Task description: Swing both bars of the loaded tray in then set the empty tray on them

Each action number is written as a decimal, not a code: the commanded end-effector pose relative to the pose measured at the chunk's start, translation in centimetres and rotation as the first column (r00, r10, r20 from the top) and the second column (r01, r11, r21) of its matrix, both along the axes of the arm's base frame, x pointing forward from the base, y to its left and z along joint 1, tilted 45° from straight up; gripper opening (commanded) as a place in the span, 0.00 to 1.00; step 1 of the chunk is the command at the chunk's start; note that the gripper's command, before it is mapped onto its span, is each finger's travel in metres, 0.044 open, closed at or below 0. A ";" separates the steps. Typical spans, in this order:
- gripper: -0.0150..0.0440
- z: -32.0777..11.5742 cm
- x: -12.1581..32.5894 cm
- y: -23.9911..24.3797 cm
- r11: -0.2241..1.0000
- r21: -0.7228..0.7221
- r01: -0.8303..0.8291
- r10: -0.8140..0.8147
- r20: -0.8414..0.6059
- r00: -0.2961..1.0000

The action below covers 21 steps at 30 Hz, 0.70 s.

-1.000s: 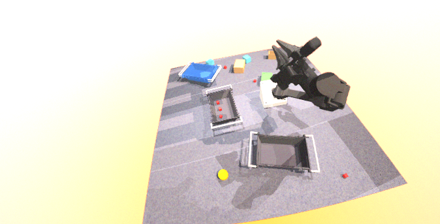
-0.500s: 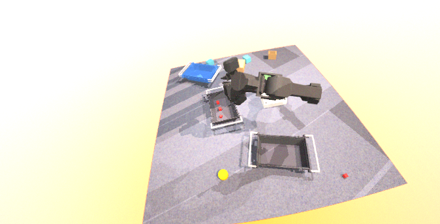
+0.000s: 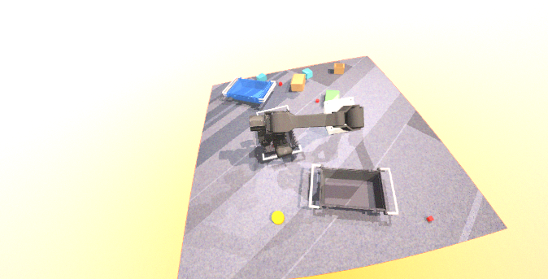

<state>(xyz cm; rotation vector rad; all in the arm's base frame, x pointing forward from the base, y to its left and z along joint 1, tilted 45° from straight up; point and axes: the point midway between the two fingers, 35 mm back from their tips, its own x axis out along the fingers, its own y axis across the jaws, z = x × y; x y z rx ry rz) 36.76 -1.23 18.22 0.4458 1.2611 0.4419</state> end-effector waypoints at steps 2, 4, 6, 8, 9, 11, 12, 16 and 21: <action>0.40 -2.6 0.0 3.4 0.980 0.197 0.025 0.007 -0.159 0.987; 0.40 -2.6 0.0 3.4 0.980 0.197 0.025 0.007 -0.159 0.987; 0.40 -2.6 0.0 3.4 0.980 0.197 0.025 0.007 -0.159 0.987; 0.40 -2.6 0.0 3.4 0.980 0.197 0.025 0.007 -0.159 0.987; 0.40 -2.6 0.0 3.4 0.980 0.197 0.025 0.007 -0.159 0.987; 0.40 -2.6 0.0 3.4 0.980 0.197 0.025 0.007 -0.159 0.987; 0.40 -2.6 0.1 3.4 0.980 0.197 0.025 0.007 -0.159 0.987; 0.40 -3.2 0.2 4.0 0.980 0.197 0.025 0.006 -0.159 0.987; 0.40 -4.6 0.6 5.4 0.980 0.197 0.025 0.006 -0.158 0.987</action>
